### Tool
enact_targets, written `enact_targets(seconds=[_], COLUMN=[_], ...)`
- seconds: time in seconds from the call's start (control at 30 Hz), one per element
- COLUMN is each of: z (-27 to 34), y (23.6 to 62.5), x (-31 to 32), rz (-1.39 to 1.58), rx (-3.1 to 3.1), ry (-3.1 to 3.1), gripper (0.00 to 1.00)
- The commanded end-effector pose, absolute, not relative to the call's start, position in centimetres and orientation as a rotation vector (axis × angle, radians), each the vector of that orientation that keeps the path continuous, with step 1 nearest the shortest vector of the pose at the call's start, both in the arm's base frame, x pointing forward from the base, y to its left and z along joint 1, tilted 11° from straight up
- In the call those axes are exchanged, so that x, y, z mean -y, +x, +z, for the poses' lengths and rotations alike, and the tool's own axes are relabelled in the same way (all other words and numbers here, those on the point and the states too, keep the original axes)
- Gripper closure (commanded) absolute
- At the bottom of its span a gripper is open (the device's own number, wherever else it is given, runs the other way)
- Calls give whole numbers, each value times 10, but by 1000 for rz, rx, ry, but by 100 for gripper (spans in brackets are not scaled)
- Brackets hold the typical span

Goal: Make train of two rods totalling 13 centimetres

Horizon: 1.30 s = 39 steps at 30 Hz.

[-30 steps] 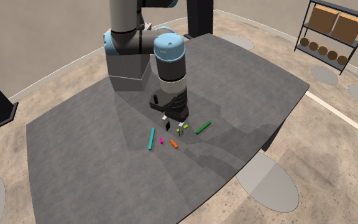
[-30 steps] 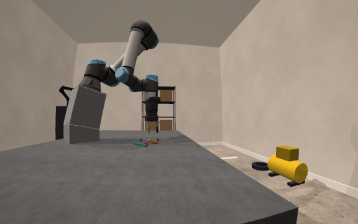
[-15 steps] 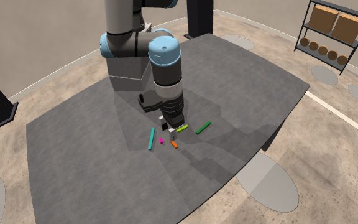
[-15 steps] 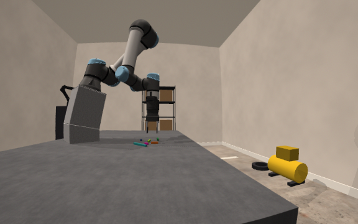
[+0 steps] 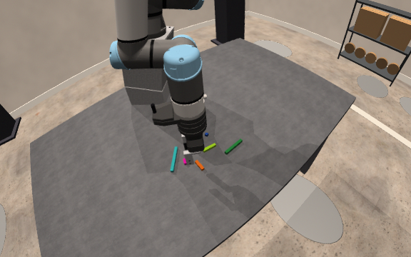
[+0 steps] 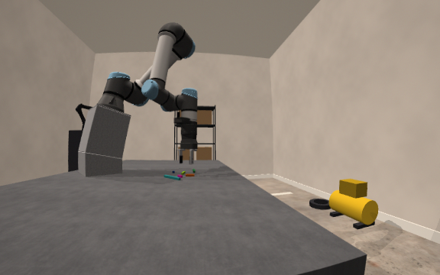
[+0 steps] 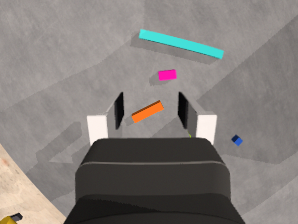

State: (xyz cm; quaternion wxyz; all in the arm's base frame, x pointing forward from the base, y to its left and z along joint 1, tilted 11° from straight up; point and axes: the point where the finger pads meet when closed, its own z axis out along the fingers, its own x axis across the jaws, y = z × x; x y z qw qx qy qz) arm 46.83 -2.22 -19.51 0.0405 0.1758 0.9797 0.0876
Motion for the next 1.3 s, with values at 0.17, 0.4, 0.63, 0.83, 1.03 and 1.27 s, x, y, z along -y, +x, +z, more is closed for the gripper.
enact_targets(seconds=[0.17, 0.4, 0.63, 0.83, 1.03, 1.27], z=[-195, -195, -195, -195, -195, -195], y=[468, 468, 468, 468, 468, 468], x=[29, 30, 31, 31, 31, 31], rz=[281, 284, 285, 285, 285, 285], rx=[-2946, -2928, -2921, -2921, -2921, -2921], ry=[845, 917, 947, 947, 947, 947], gripper=[0, 0, 0, 0, 0, 0])
